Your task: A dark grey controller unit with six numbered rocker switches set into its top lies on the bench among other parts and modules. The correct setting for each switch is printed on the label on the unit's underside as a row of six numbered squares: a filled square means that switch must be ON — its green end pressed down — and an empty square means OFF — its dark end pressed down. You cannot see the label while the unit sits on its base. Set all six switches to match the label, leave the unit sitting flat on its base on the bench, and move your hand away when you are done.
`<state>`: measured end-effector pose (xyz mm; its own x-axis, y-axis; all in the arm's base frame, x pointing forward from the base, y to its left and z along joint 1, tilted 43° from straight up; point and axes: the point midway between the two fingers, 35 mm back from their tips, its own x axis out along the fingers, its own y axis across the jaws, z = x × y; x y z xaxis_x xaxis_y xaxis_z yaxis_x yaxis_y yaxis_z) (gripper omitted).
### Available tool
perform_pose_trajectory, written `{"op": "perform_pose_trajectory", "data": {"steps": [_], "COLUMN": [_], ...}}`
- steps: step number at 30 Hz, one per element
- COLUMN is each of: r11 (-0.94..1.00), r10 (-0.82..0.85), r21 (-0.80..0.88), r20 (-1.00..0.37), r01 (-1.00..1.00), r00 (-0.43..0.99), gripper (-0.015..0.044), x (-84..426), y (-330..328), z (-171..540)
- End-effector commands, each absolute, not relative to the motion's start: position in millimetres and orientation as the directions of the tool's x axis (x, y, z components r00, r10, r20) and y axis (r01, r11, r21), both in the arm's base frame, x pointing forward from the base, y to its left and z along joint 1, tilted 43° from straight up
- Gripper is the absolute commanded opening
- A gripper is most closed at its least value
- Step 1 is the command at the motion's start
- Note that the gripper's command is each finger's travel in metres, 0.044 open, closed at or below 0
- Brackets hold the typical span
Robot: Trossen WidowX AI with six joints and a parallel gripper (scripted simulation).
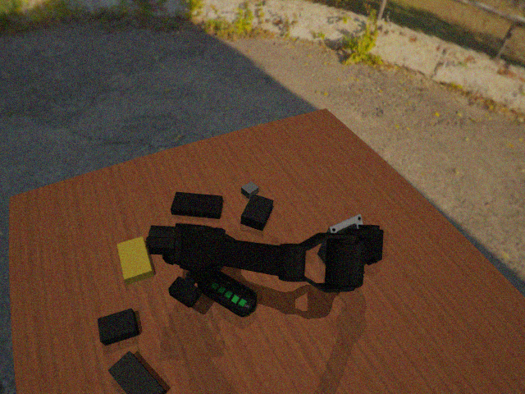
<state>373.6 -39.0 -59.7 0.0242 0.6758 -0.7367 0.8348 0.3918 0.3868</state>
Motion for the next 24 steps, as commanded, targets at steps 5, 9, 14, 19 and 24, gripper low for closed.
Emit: {"op": "perform_pose_trajectory", "data": {"steps": [5, 9, 14, 19, 24], "r11": [0.386, 0.391, 0.387, 0.387, 0.385], "r10": [0.679, 0.677, 0.677, 0.677, 0.679], "r21": [0.383, 0.384, 0.381, 0.381, 0.379], "r20": [-0.734, -0.736, -0.735, -0.735, -0.734], "r01": [0.839, 0.836, 0.839, 0.840, 0.842], "r00": [0.022, 0.021, 0.022, 0.022, 0.020], "gripper": [0.0000, 0.0000, 0.0000, 0.0000, 0.0000], "x": [372.3, 372.5, 371.4, 370.3, 340.0], "y": [-37.7, -40.0, -68.5, -67.7, -46.8], "z": [-60.6, -58.6, -28.0, -27.0, -4.7]}}
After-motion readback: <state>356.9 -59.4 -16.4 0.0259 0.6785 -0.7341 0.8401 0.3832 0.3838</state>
